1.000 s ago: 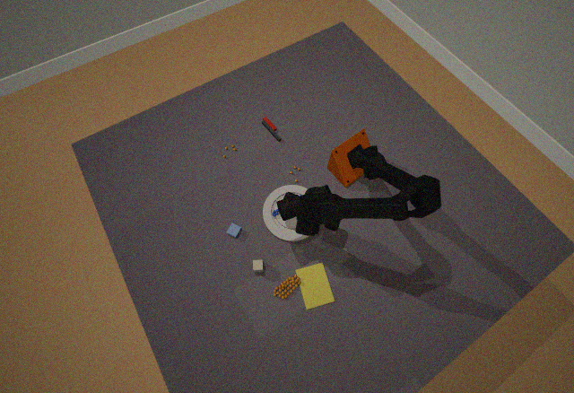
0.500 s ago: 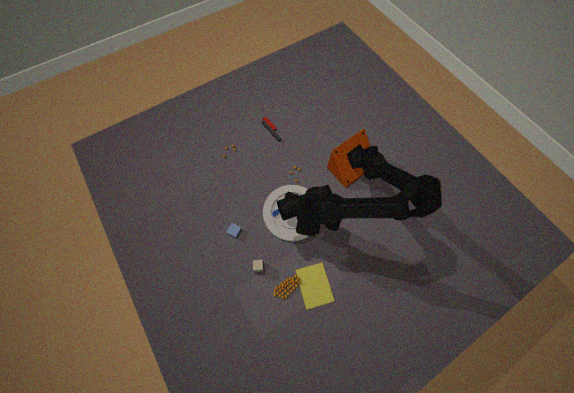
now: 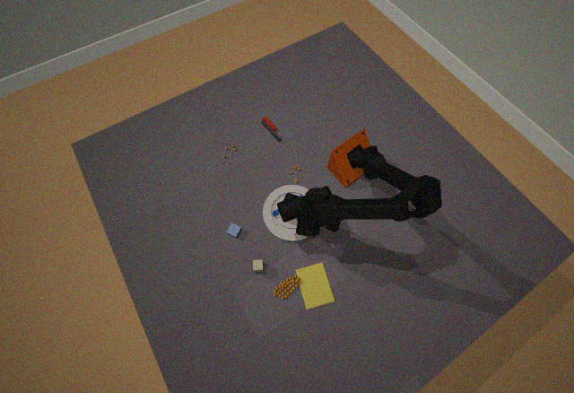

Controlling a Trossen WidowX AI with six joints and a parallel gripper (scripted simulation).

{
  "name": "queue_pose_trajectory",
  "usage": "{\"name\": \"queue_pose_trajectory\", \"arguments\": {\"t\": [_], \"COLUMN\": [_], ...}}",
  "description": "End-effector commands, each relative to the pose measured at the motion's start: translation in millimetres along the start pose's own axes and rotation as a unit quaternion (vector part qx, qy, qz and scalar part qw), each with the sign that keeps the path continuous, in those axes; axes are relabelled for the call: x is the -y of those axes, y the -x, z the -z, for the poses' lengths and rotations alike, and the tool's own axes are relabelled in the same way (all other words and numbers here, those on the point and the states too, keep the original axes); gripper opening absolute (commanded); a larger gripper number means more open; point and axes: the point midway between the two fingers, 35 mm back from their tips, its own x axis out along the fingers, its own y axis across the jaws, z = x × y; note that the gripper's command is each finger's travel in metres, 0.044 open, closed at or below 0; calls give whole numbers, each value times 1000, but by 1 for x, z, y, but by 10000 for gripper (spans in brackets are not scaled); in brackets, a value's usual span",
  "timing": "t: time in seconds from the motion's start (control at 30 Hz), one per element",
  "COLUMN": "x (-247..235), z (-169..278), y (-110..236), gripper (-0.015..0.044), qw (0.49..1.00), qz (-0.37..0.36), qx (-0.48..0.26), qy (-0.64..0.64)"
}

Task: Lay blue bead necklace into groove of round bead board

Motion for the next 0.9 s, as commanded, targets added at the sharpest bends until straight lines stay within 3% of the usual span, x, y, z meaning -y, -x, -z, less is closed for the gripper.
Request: {"name": "queue_pose_trajectory", "arguments": {"t": [0.0, 0.23, 0.8, 0.87], "x": [0, 0, 0, 4], "z": [0, 0, 0, 3], "y": [0, 2, 8, 10], "gripper": [263, 440, 440, 387], "qw": [1000, 1000, 1000, 1000], "qz": [1, -1, -1, 1], "qx": [-1, -1, 0, -1], "qy": [0, -2, -2, -18]}}
